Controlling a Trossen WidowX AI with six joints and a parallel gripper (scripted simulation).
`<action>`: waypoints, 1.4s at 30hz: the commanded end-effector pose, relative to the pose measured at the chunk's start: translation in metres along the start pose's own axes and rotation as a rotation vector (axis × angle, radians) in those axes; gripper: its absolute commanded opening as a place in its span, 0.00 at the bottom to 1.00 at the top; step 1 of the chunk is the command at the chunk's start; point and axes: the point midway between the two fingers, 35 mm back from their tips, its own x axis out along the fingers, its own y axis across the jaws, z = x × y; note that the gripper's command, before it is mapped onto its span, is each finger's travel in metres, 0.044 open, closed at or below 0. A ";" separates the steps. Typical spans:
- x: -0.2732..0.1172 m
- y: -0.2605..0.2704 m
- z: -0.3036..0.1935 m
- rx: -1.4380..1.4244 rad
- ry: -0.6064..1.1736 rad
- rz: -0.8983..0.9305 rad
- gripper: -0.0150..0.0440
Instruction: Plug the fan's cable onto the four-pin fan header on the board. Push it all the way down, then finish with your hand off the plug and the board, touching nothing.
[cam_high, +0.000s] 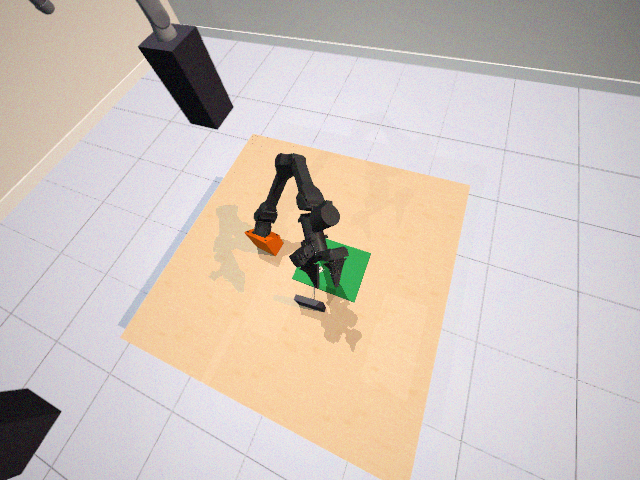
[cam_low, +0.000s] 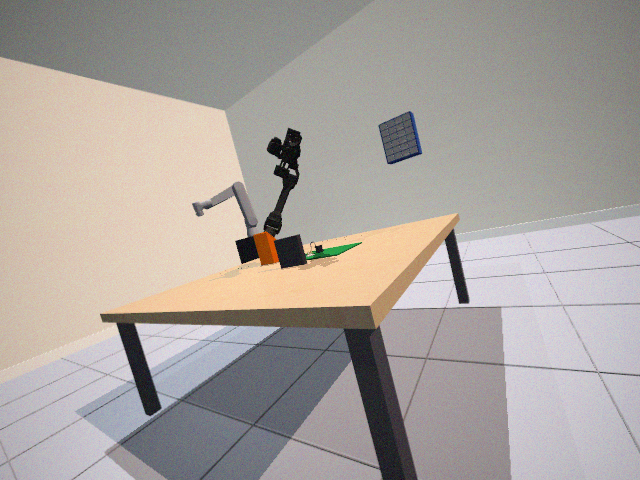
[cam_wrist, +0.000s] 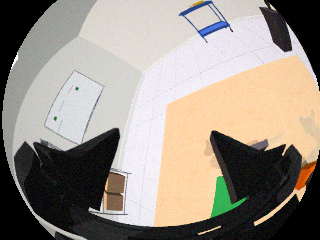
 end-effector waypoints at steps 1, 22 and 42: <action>0.013 -0.056 -0.042 -0.094 0.173 -0.199 1.00; -0.087 -0.250 -0.207 -0.127 1.079 -0.911 1.00; -0.065 -0.298 -0.243 -0.126 1.081 -0.911 1.00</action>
